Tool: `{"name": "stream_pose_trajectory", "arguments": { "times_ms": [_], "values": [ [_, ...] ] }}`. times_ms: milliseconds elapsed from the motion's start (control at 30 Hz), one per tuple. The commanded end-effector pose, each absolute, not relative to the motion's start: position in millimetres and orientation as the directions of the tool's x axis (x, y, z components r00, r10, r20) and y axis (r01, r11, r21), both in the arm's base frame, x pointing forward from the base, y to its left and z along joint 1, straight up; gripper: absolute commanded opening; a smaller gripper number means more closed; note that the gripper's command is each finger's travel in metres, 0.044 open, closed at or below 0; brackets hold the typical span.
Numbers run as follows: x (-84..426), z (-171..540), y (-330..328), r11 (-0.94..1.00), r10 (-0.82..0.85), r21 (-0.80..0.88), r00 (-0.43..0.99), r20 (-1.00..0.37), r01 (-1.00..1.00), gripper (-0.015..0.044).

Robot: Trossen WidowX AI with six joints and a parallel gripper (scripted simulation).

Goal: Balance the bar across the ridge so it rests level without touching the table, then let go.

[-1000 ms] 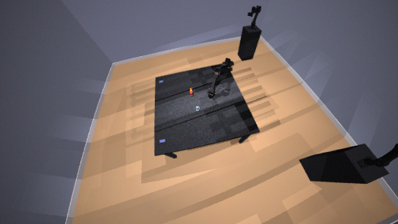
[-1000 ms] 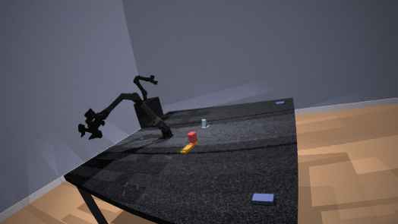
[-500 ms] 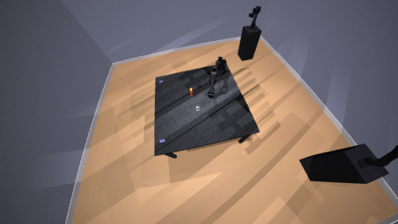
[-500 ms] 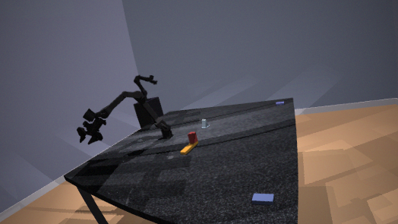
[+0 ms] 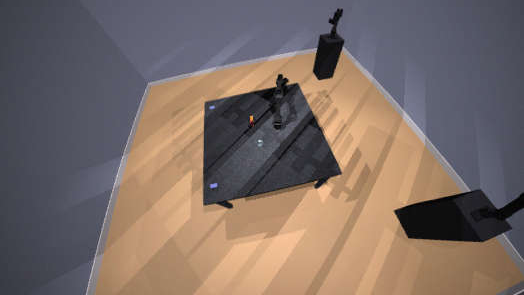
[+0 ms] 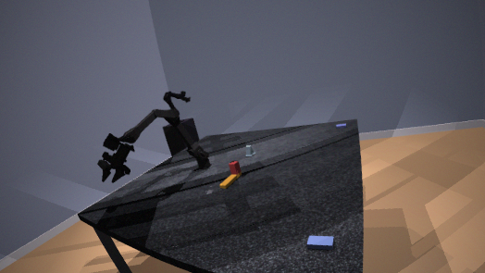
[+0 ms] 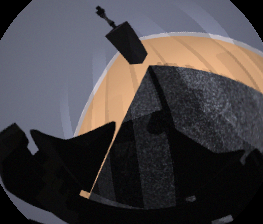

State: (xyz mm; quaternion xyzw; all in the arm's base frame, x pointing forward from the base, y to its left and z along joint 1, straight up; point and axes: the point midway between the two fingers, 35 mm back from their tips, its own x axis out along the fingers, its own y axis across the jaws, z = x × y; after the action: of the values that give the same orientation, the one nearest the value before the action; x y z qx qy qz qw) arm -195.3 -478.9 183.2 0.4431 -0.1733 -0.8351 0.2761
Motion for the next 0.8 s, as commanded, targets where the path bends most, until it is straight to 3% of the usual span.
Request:
{"name": "stream_pose_trajectory", "arguments": {
  "times_ms": [0,767],
  "values": [
    [-162,185,-483,-0.774,-0.633,0.530,-0.399,-0.663,0.347,0.0315],
    [15,171,-466,-0.701,-0.581,0.422,-0.117,-0.806,0.574,0.0315]
  ]
}}
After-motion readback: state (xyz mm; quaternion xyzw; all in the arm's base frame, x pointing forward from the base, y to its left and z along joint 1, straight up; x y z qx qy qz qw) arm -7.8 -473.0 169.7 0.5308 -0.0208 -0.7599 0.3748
